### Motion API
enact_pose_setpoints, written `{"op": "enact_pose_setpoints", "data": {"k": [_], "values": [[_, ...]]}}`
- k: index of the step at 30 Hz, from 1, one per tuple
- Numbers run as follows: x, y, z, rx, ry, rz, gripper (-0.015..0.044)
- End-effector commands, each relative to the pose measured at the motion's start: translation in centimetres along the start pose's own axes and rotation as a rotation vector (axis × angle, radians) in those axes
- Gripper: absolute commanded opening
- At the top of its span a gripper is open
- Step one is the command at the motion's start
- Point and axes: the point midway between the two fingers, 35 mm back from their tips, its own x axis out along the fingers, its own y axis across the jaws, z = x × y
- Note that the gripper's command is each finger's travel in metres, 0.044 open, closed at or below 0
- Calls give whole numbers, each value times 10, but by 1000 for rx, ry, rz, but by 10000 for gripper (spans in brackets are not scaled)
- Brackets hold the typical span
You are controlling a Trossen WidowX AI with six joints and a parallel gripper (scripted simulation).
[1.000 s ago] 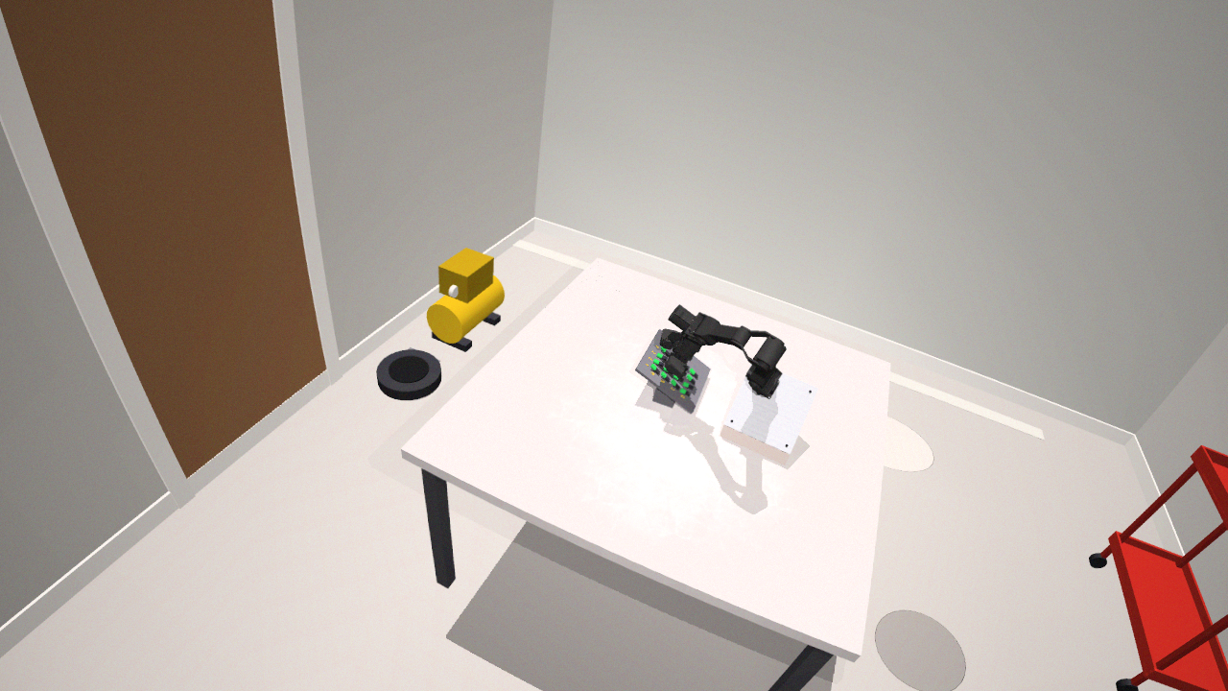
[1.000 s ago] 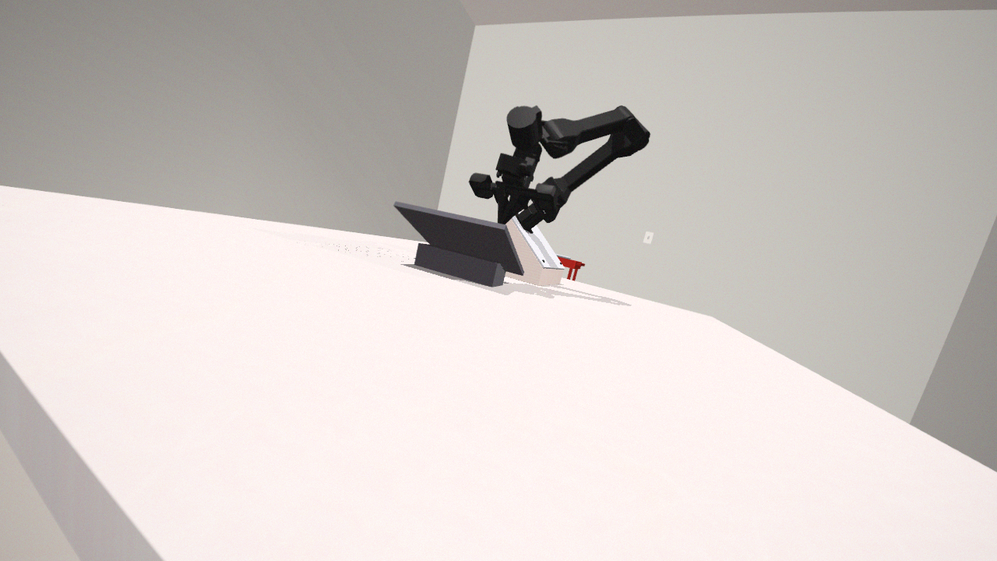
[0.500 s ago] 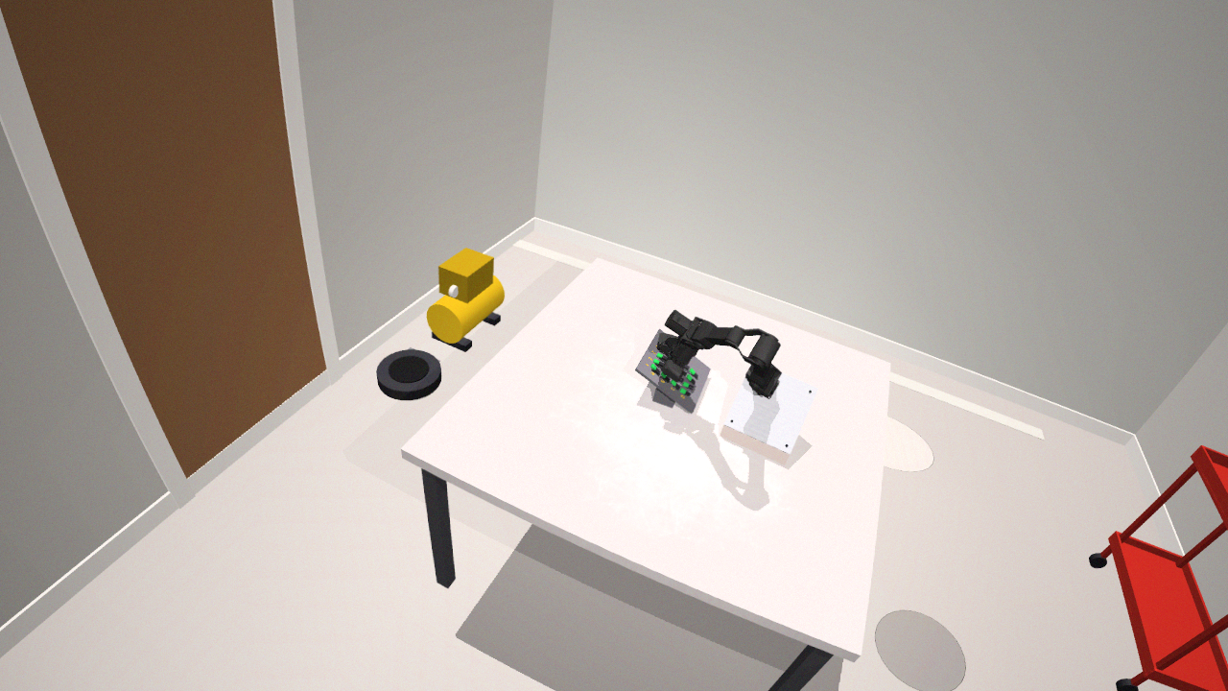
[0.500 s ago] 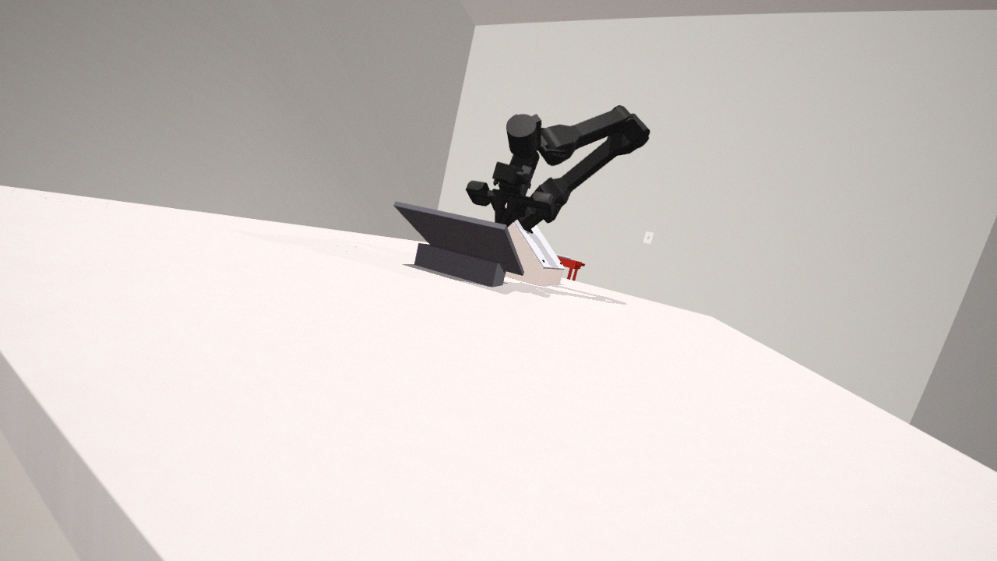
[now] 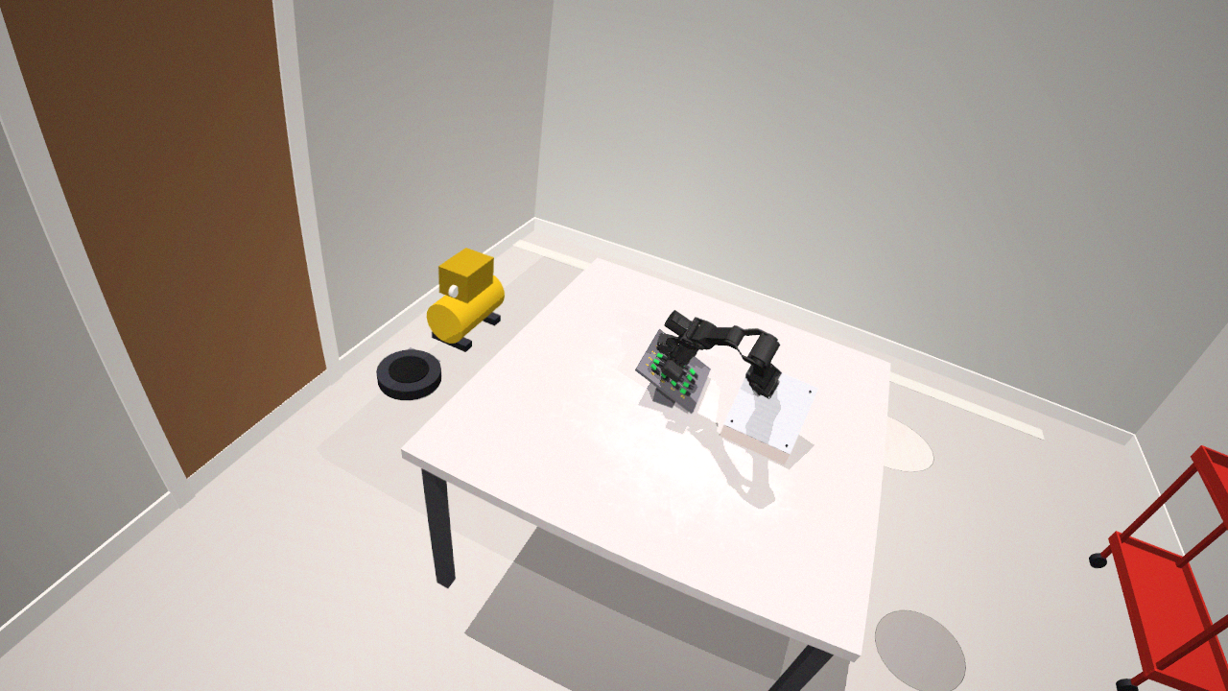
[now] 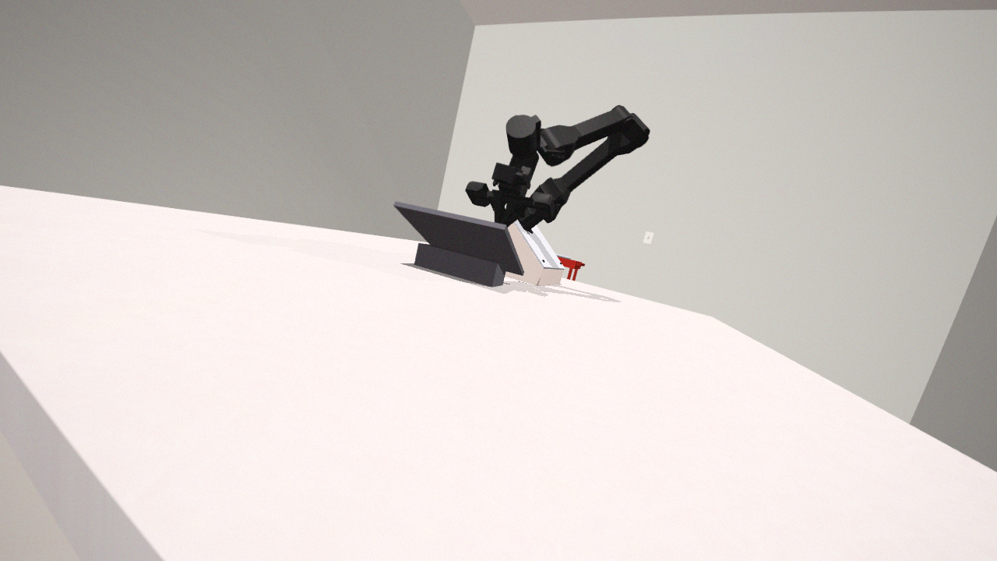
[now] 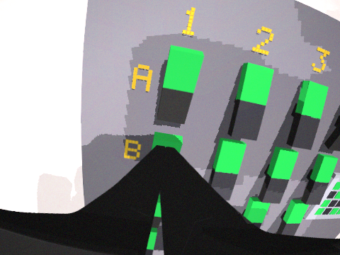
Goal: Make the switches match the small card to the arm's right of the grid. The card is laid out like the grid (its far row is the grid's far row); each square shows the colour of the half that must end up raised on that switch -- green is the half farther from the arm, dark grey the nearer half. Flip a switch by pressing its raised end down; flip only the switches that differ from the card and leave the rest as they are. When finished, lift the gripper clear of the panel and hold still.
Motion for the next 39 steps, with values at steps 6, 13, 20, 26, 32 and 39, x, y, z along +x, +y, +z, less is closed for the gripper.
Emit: {"op": "enact_pose_setpoints", "data": {"k": [6,13,20,26,32,39], "values": [[1,-1,0,5,0,-4,0],[2,-1,0,5,0,-4,0],[3,-1,0,5,0,-4,0],[4,-1,0,5,0,-4,0],[4,-1,0,5,0,-4,0],[5,-1,0,5,-1,-4,0]]}}
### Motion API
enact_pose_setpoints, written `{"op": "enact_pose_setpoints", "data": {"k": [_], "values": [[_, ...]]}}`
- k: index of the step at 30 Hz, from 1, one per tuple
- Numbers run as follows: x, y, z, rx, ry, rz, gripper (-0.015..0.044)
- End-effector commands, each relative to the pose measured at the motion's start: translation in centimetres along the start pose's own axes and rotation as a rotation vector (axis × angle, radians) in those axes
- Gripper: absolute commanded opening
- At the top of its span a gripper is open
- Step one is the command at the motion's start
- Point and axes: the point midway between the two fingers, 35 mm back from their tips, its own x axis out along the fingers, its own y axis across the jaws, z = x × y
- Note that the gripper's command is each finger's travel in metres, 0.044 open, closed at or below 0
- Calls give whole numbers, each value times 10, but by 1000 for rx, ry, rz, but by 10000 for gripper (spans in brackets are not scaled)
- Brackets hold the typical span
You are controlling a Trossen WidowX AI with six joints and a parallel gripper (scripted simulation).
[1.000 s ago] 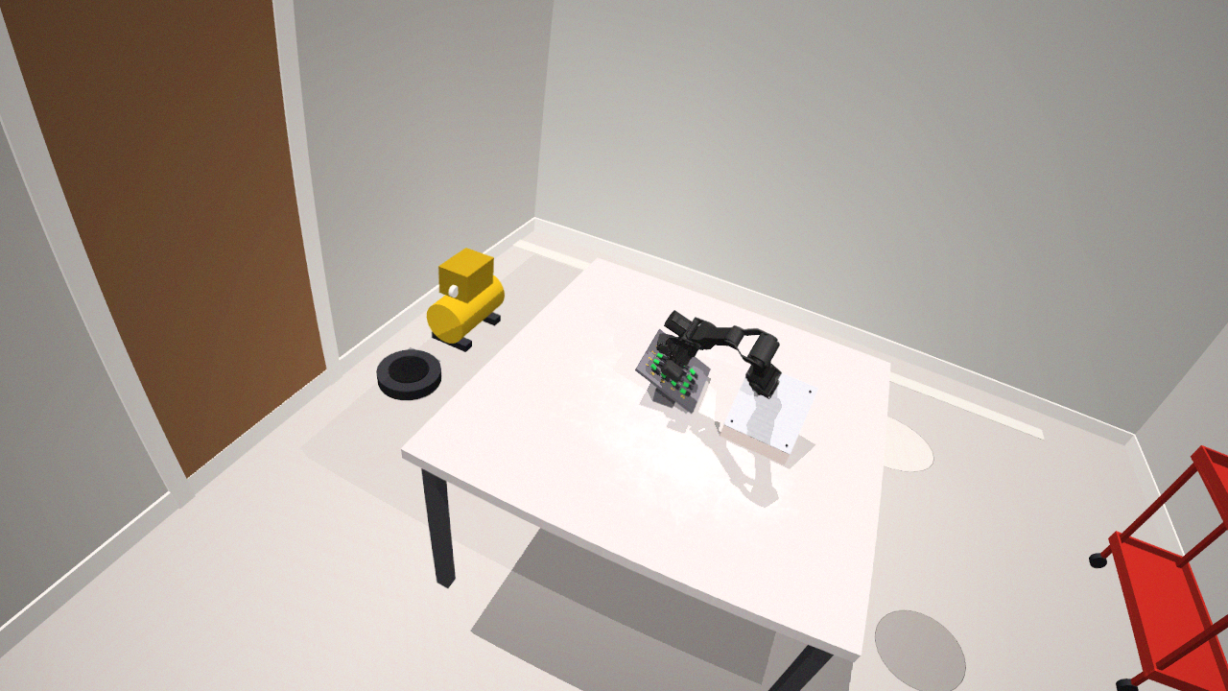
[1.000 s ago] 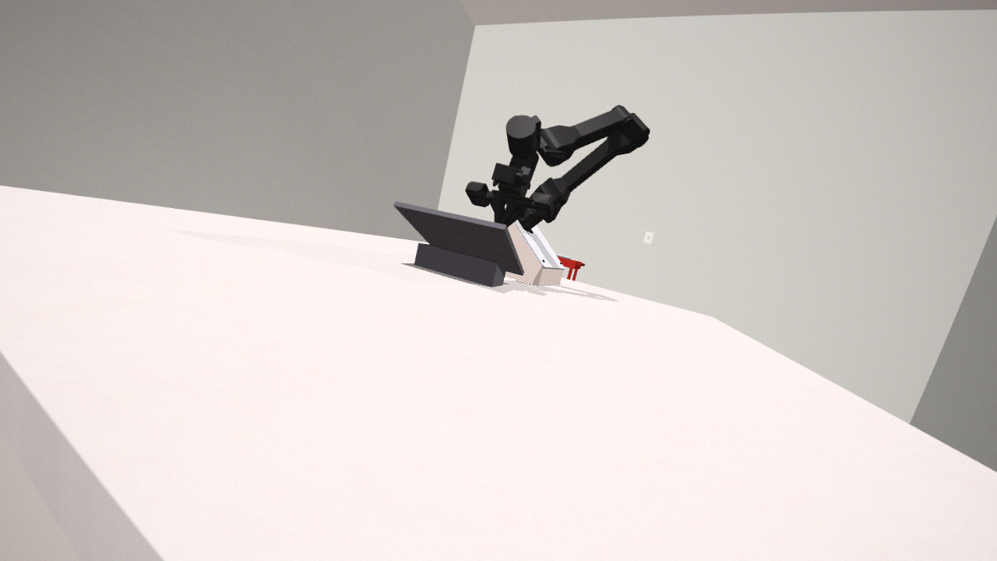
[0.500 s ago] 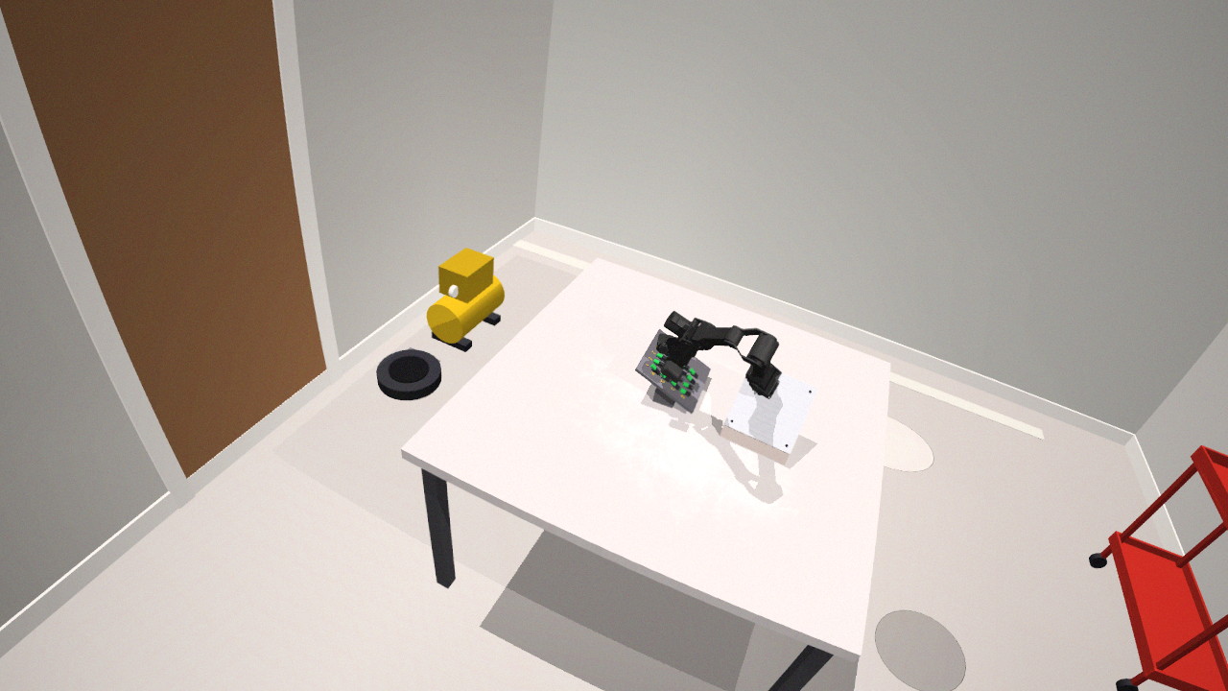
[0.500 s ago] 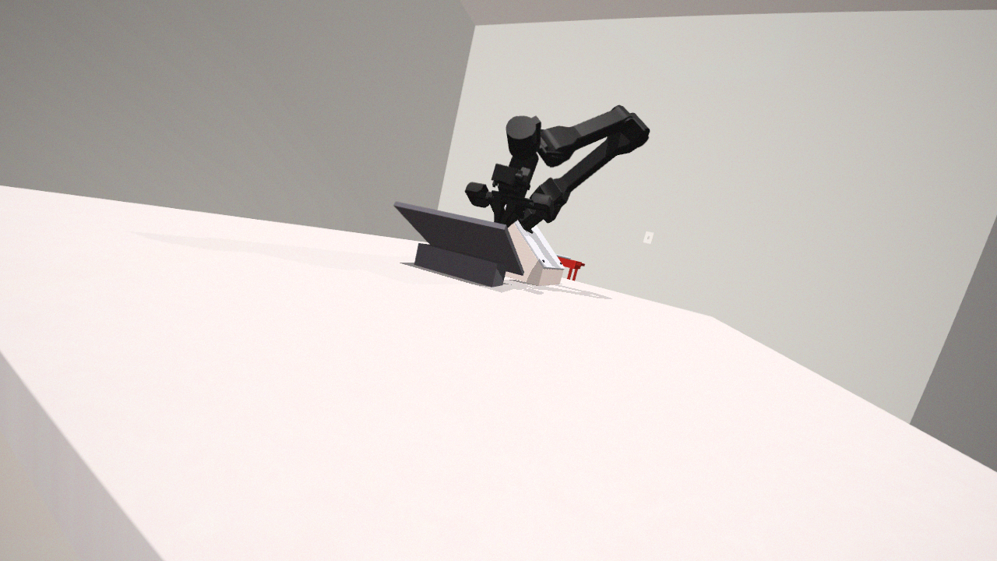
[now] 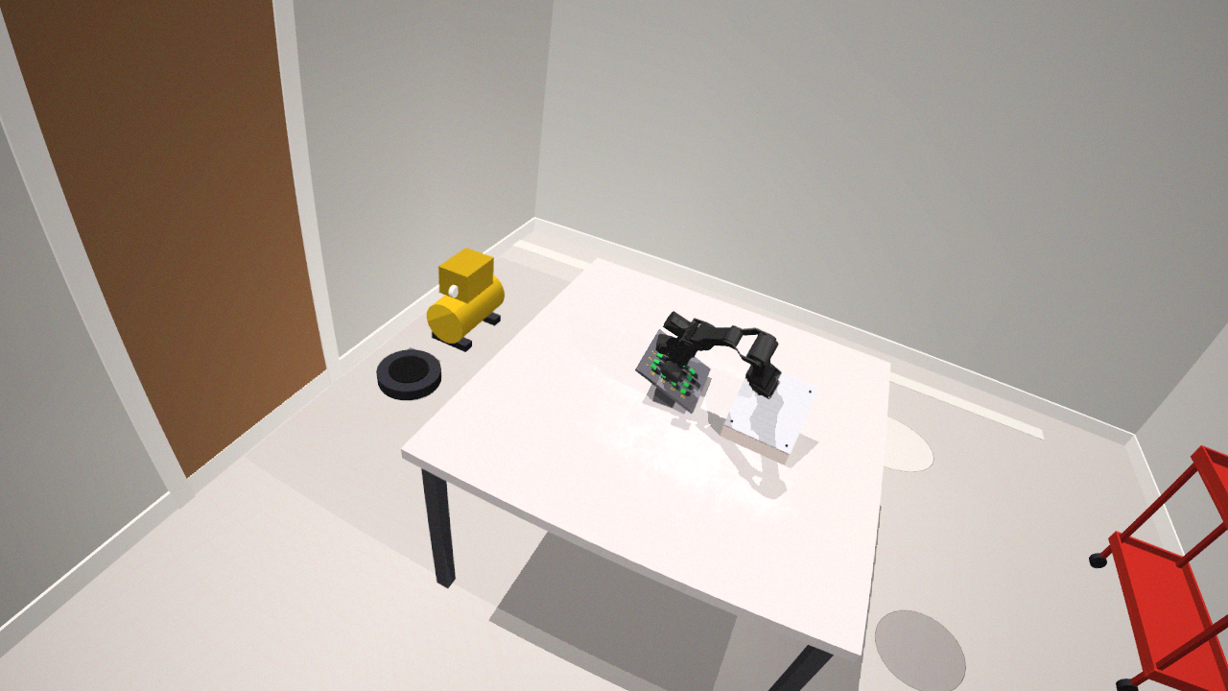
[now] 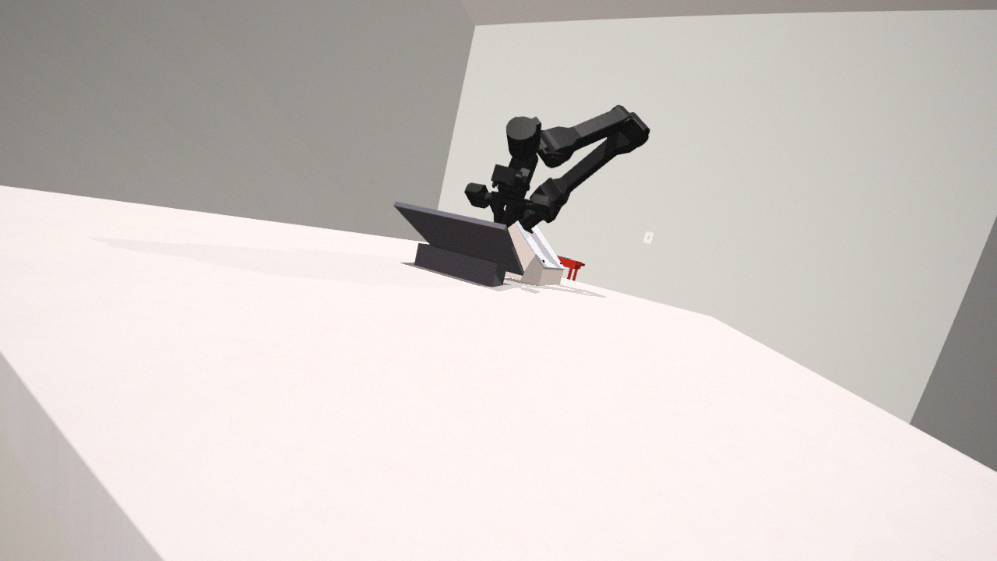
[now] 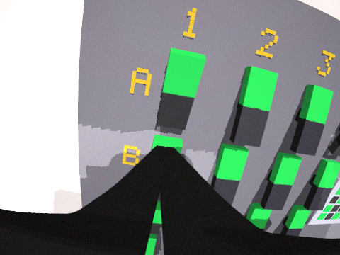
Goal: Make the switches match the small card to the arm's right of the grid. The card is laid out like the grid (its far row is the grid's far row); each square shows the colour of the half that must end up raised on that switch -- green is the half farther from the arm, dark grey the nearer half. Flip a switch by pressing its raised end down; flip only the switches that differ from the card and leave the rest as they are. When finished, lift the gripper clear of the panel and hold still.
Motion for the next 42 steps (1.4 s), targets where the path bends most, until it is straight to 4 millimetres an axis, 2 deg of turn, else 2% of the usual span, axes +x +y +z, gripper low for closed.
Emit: {"op": "enact_pose_setpoints", "data": {"k": [1,7,9,12,14,18,21,23,26,31,42], "values": [[1,-1,-1,6,1,-4,0],[-1,0,0,1,1,0,0],[-18,-2,0,2,-3,-4,0],[-55,-2,-2,5,-18,-7,0],[-63,-1,-3,6,-23,-7,0],[-63,-3,-4,6,-22,-7,0],[-63,-29,-17,6,-21,-10,0],[-63,-37,-22,6,-22,-9,0],[-62,-37,-22,6,-23,-9,0],[-29,-37,-22,6,-48,-8,0],[-17,-36,-22,6,-50,-6,0]]}}
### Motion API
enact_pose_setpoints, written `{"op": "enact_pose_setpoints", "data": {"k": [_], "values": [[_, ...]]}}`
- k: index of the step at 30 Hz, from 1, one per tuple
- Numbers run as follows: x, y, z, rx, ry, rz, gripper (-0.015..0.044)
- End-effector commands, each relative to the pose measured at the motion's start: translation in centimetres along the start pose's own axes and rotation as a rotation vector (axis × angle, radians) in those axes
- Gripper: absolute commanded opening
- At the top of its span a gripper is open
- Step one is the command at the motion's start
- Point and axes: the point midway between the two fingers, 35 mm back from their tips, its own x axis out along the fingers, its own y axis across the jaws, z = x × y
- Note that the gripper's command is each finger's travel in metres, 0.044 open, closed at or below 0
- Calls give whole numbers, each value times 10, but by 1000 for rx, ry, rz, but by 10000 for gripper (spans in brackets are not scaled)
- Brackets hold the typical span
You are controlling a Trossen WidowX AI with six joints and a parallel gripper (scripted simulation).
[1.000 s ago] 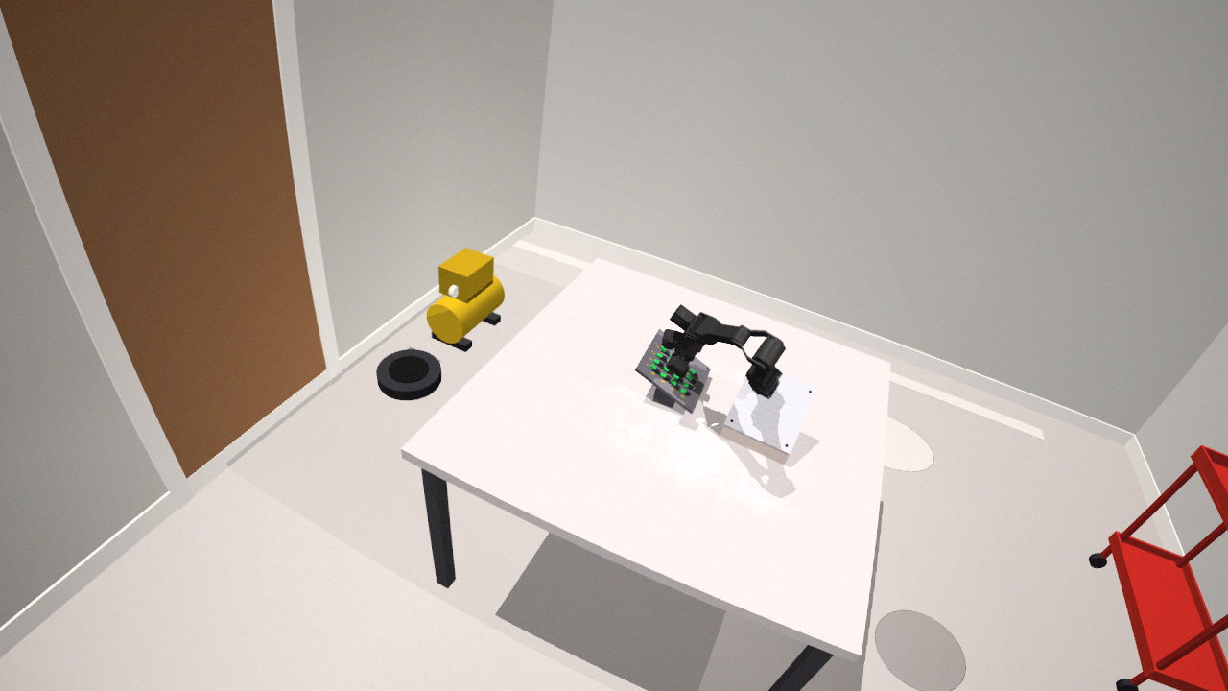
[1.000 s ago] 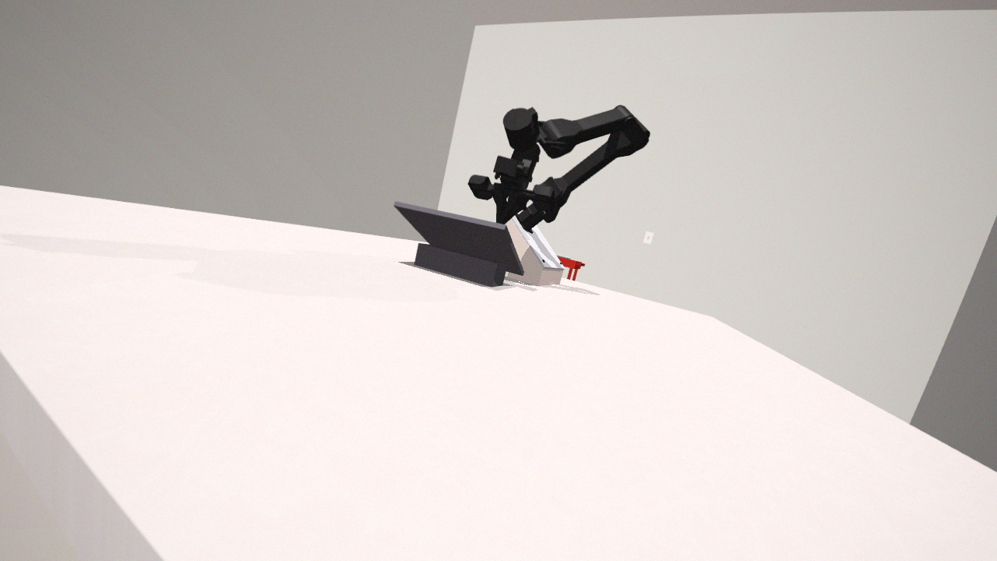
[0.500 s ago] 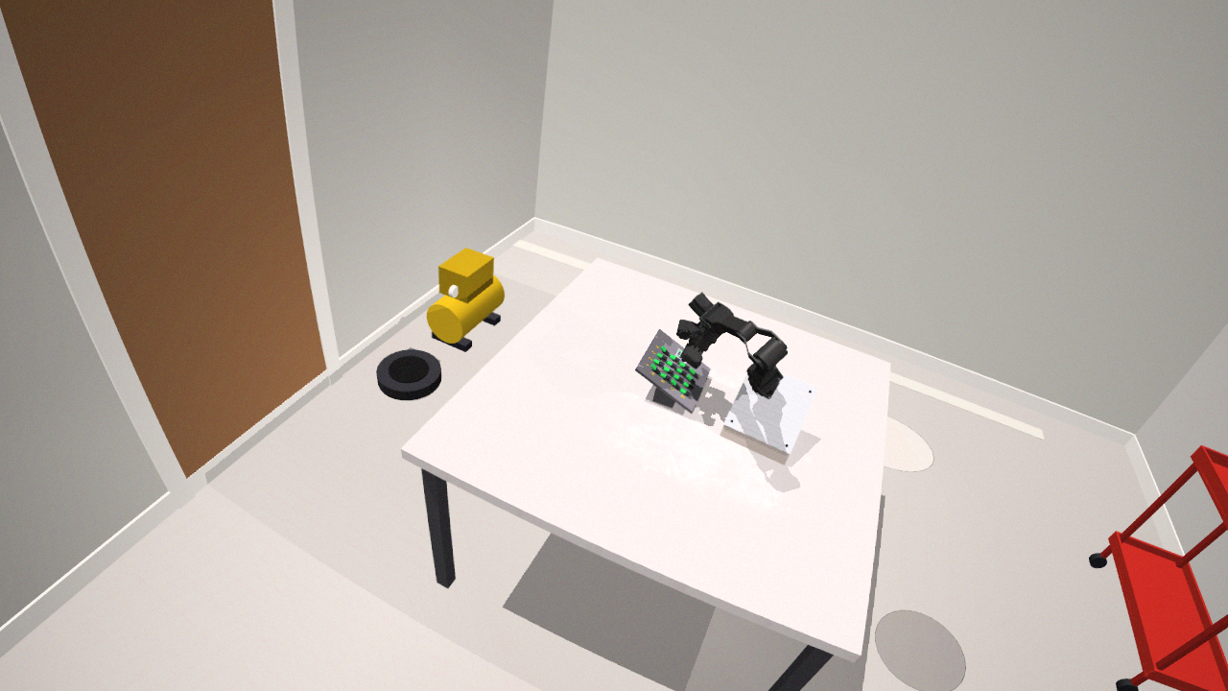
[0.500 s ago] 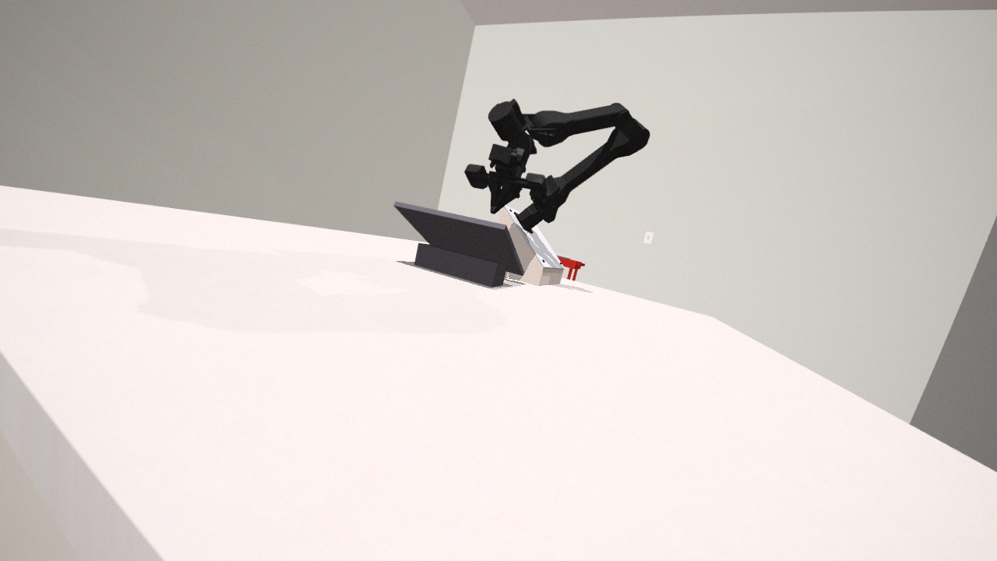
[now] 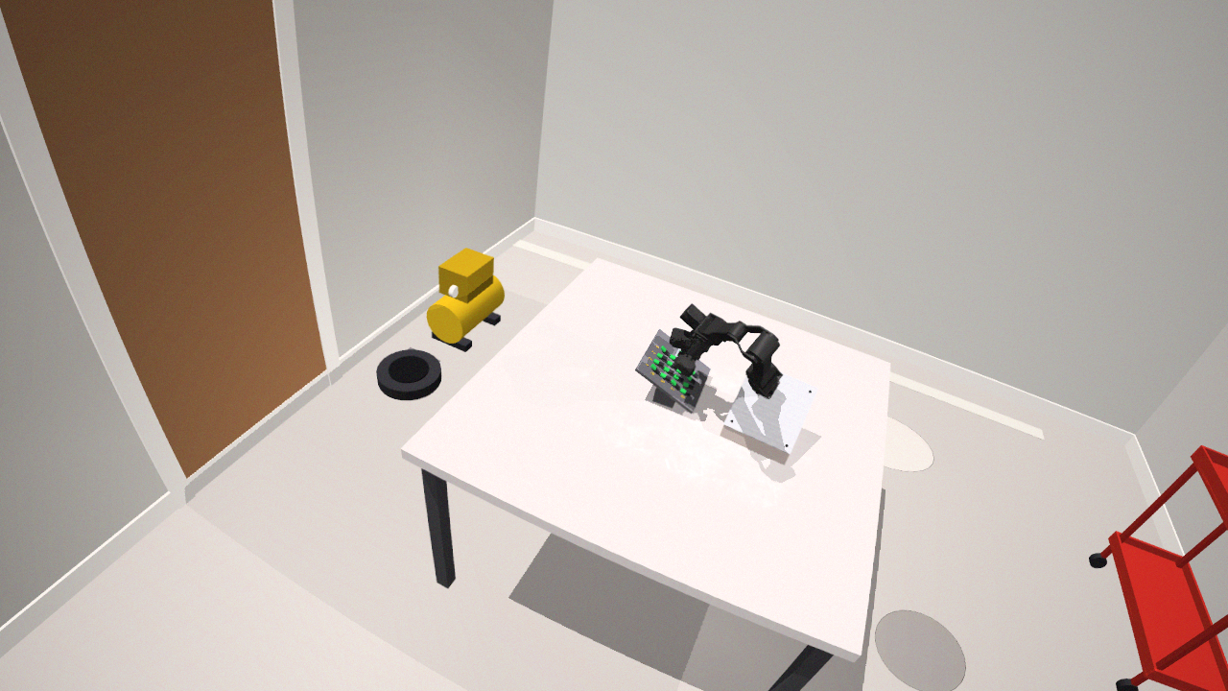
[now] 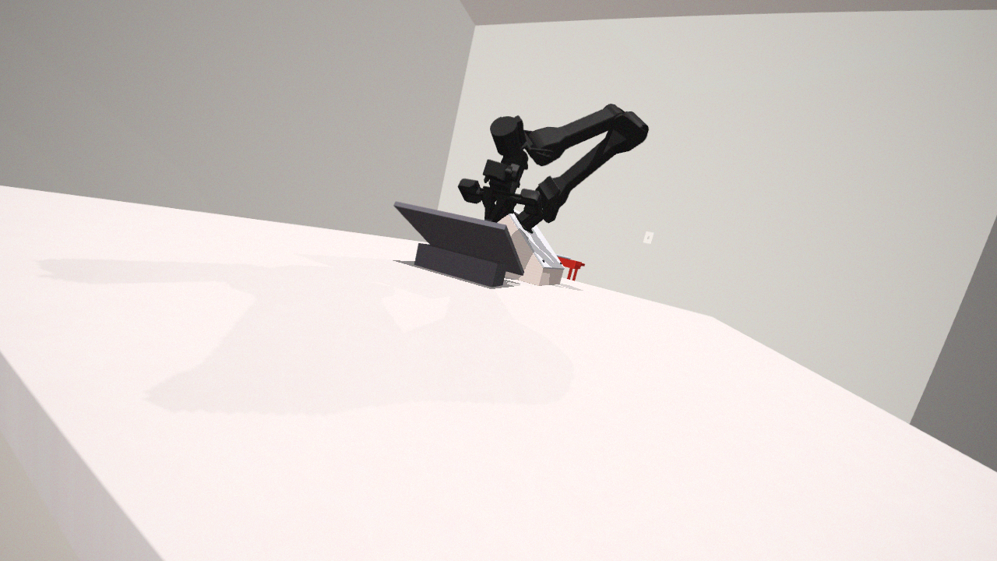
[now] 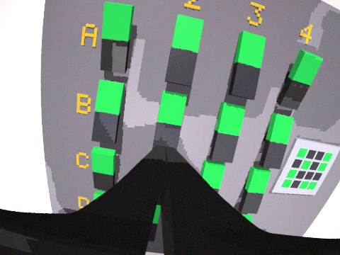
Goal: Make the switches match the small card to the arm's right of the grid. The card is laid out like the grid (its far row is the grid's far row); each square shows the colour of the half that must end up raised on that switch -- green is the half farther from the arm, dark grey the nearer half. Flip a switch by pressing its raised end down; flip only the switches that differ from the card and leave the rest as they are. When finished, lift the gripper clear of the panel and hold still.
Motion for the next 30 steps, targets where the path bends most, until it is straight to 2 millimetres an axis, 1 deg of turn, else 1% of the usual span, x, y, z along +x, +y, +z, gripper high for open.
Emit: {"op": "enact_pose_setpoints", "data": {"k": [1,10,30], "values": [[4,-1,-2,10,4,-4,0],[17,-2,-3,10,4,-4,0],[17,-1,-3,10,4,-4,0]]}}
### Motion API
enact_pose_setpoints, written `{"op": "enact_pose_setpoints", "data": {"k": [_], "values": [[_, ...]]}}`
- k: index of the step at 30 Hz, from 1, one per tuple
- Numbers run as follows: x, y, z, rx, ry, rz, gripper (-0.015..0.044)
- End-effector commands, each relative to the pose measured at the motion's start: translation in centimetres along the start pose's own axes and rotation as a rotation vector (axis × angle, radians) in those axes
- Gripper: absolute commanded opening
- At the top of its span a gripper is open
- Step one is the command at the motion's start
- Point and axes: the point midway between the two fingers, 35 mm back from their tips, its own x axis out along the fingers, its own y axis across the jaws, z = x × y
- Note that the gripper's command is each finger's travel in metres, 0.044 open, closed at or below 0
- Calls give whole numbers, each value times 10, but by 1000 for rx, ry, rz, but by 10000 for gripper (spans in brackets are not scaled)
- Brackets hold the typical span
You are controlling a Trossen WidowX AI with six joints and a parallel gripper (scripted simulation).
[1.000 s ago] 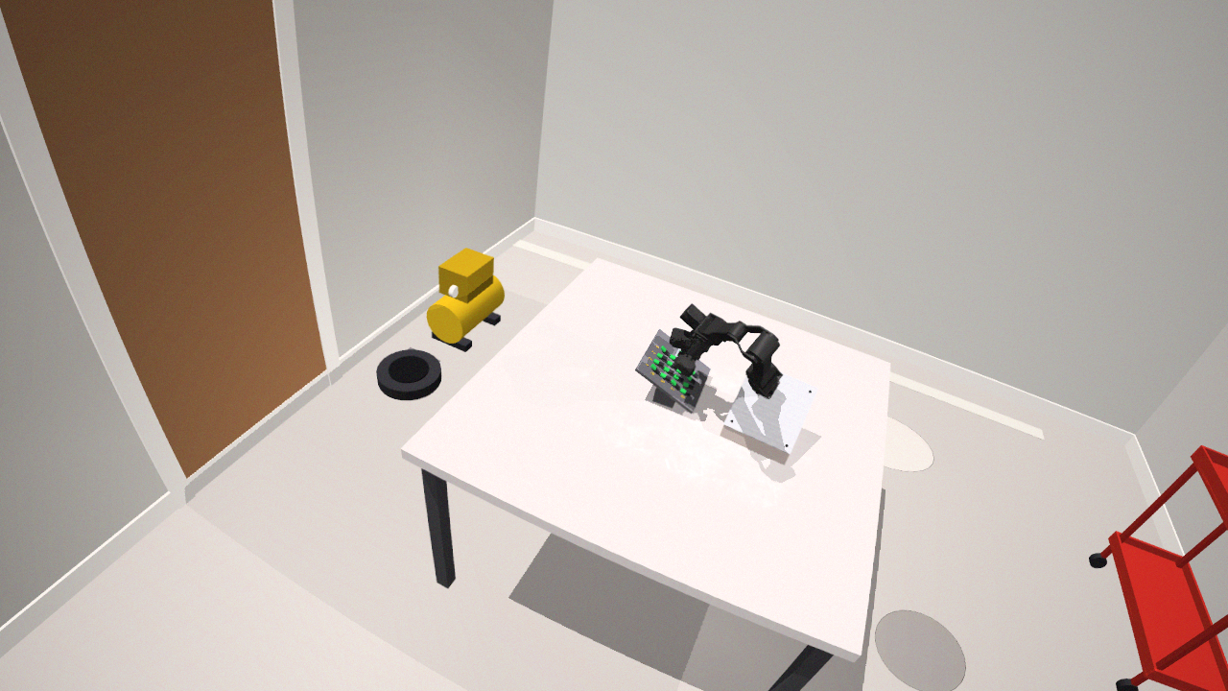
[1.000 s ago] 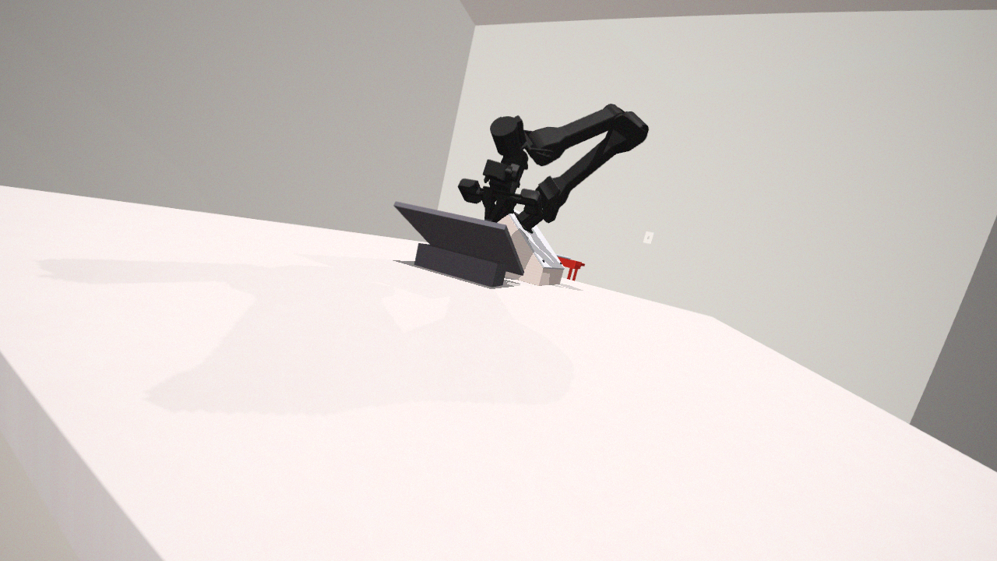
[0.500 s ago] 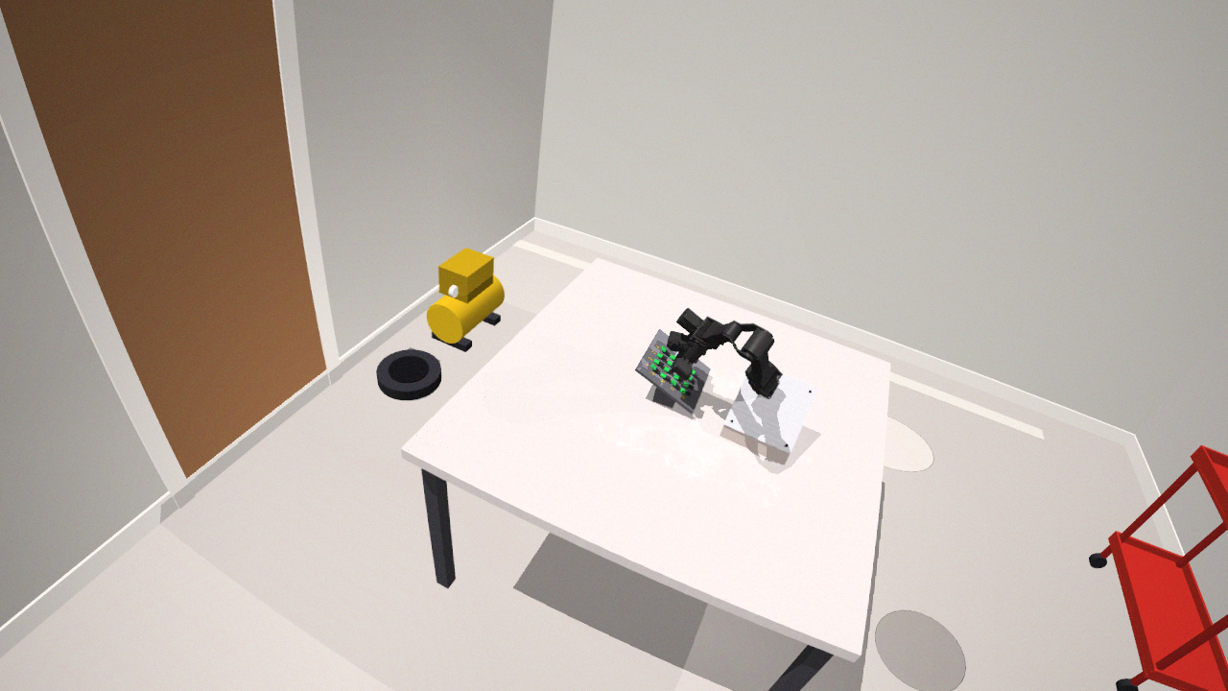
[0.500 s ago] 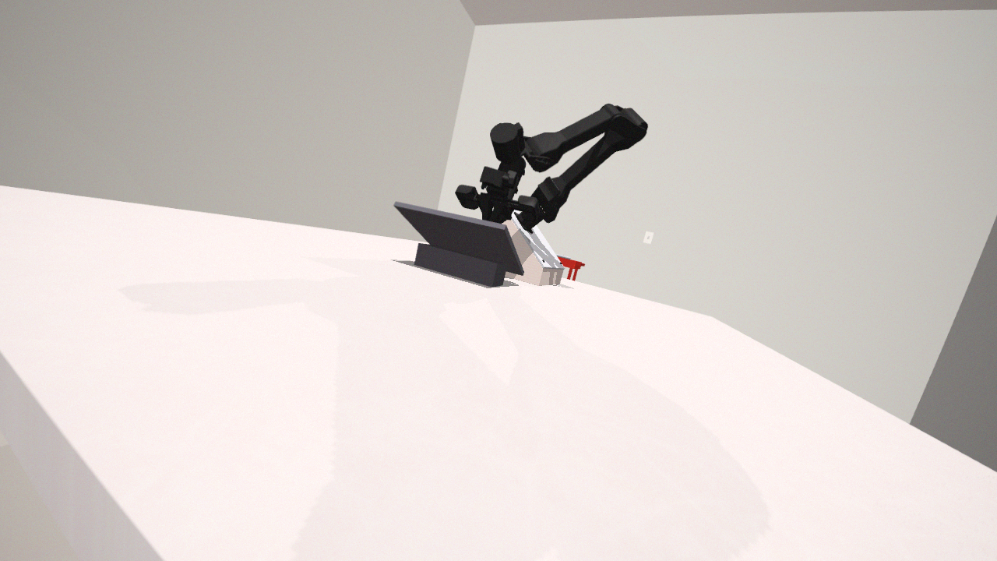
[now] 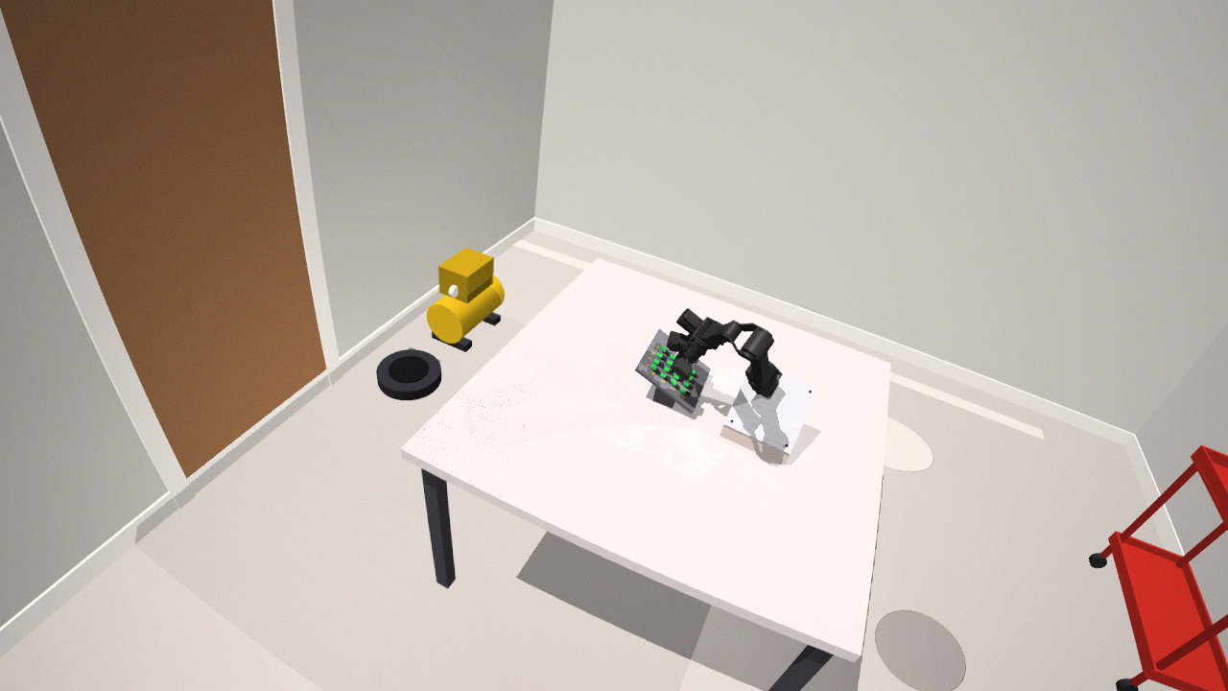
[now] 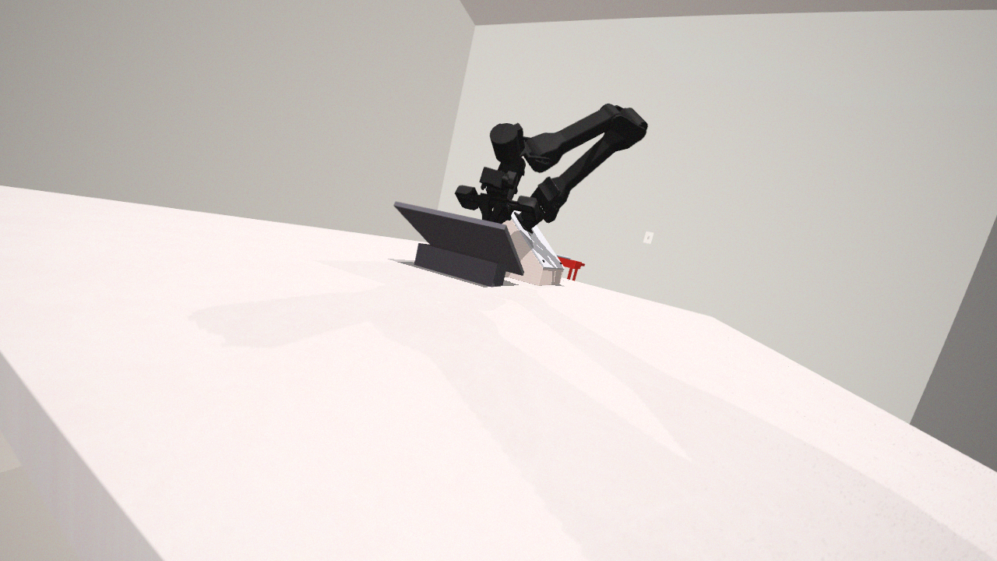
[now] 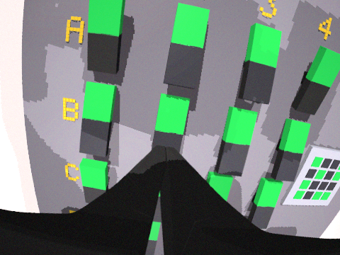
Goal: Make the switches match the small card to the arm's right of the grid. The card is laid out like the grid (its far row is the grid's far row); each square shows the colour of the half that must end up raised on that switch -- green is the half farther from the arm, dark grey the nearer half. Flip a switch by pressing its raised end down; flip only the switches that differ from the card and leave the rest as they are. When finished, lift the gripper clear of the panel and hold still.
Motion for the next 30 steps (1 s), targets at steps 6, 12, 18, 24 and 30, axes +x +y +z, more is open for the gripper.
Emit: {"op": "enact_pose_setpoints", "data": {"k": [6,12,18,24,30], "values": [[1,-1,0,5,0,-4,0],[2,-1,0,5,0,-4,0],[3,-1,0,5,0,-4,0],[4,-1,0,5,0,-4,0],[4,-1,0,5,0,-4,0]]}}
